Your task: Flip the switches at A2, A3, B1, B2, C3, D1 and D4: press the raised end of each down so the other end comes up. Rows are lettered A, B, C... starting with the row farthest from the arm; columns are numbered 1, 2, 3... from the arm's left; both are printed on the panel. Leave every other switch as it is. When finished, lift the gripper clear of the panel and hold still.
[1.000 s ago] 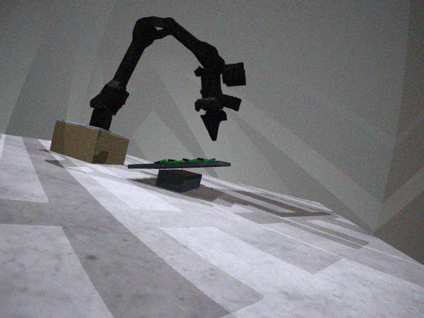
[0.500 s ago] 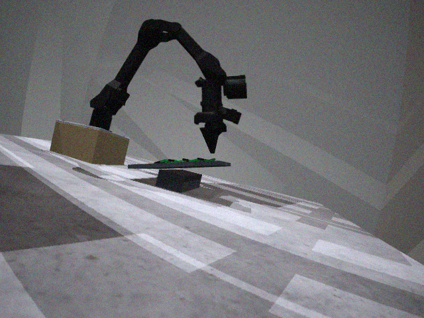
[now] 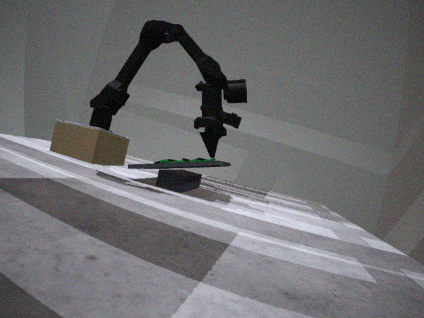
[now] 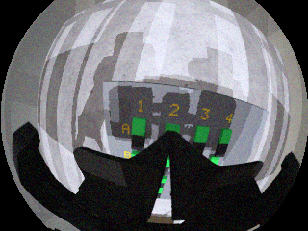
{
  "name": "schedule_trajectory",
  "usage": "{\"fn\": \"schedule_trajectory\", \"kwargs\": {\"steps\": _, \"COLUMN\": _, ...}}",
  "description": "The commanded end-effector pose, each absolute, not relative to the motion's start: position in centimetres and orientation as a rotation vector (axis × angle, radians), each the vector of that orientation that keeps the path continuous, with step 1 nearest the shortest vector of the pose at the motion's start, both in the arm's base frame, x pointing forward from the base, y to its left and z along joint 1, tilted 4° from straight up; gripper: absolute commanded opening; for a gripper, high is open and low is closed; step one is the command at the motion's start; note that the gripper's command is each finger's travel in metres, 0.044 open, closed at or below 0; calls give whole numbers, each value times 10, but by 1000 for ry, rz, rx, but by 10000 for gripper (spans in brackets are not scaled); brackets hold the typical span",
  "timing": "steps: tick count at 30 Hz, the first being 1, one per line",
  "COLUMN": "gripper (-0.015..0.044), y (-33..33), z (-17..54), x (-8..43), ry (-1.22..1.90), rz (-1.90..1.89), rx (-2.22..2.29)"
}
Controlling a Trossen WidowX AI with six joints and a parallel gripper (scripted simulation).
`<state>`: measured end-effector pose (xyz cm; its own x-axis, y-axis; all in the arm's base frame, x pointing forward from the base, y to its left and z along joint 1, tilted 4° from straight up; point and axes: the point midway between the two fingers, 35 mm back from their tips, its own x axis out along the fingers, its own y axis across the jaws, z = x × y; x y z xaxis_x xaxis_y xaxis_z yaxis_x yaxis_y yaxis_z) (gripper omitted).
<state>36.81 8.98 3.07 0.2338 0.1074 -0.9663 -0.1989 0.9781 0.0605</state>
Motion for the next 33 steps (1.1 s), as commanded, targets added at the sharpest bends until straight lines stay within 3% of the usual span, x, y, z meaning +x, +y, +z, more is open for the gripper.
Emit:
{"fn": "schedule_trajectory", "kwargs": {"steps": 1, "gripper": 0, "y": 89, "z": 30, "x": 369, "ry": 1318, "rz": 202, "rx": -80}}
{"fn": "schedule_trajectory", "kwargs": {"steps": 33, "gripper": 0, "y": 90, "z": 27, "x": 369, "ry": 1318, "rz": 202, "rx": -79}}
